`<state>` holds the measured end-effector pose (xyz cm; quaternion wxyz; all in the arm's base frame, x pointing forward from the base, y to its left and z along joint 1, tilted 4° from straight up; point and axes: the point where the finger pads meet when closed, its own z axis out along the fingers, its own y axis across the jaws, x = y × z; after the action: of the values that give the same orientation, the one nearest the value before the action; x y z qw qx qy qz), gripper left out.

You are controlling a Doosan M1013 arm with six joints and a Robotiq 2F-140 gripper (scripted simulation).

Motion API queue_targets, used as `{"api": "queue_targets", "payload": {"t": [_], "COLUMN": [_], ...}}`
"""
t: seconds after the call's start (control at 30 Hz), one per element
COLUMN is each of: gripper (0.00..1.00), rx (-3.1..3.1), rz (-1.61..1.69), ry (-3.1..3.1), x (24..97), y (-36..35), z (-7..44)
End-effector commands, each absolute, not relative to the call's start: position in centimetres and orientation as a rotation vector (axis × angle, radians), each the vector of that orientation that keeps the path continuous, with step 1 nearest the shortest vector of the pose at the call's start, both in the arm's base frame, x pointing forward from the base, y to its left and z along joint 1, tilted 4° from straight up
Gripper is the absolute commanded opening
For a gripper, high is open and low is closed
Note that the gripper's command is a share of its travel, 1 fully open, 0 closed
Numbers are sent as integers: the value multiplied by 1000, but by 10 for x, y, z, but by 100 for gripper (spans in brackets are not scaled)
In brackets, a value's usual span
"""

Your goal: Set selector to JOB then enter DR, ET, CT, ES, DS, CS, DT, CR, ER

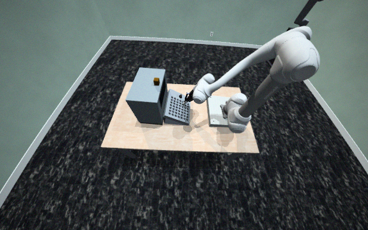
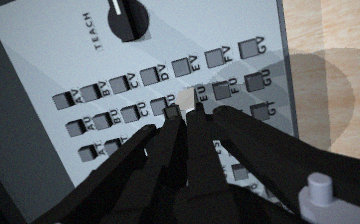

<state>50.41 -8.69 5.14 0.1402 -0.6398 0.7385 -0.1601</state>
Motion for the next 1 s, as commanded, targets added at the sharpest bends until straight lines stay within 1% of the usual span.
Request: {"api": "queue_targets", "payload": {"t": [0.0, 0.33, 0.67, 0.77, 0.9, 0.97], "gripper": [0, 0, 0, 0, 0, 0], "rx": [-1849, -1849, -1849, -1849, -1849, -1849], "rz": [-462, -462, -462, -462, -462, -462], "ry": [2134, 2134, 2134, 2134, 2134, 2134], "x": [502, 496, 495, 502, 529, 529], "y": [-86, -86, -86, -87, -90, -90], "z": [57, 70, 72, 75, 87, 87]}}
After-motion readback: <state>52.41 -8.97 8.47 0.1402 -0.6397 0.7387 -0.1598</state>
